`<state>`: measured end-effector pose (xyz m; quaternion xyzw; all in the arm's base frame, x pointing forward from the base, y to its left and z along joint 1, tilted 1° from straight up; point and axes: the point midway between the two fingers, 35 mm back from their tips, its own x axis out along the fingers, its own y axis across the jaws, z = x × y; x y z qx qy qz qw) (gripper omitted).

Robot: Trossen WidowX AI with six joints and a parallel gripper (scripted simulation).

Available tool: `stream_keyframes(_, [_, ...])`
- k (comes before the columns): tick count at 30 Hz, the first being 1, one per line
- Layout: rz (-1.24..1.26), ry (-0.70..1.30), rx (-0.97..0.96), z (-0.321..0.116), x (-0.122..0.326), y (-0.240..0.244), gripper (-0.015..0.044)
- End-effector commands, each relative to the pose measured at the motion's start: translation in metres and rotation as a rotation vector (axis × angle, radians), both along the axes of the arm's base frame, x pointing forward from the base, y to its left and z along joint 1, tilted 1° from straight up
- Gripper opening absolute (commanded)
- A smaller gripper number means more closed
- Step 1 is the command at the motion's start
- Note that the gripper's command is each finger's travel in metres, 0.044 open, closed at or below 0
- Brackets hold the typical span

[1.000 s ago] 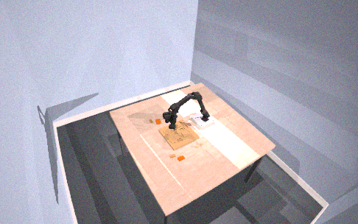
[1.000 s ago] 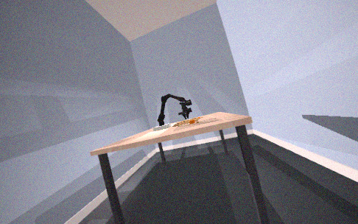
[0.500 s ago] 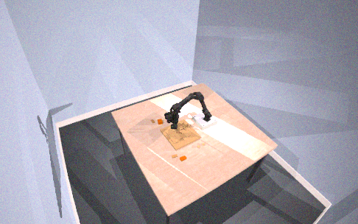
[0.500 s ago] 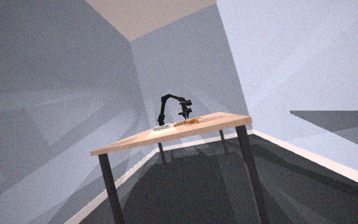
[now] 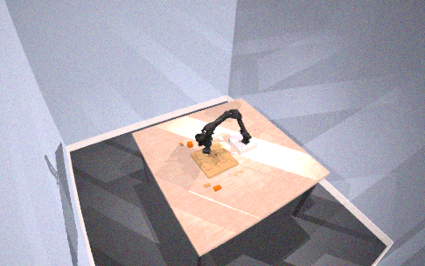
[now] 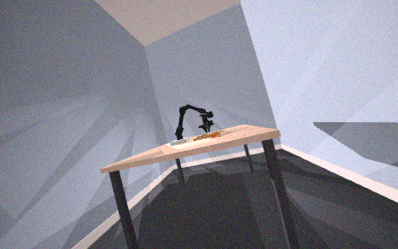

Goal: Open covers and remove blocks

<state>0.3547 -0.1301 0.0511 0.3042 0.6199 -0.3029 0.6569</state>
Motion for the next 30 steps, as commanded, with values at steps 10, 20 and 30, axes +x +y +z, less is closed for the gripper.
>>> stream_keyframes(10, [0.003, 0.002, 0.001, -0.014, 0.0, 0.0, 0.0144])
stream_keyframes(20, [0.003, 0.002, 0.001, -0.018, 0.0, 0.0, 0.0144])
stream_keyframes(30, [0.003, 0.002, 0.001, -0.026, 0.0, 0.0, 0.0144])
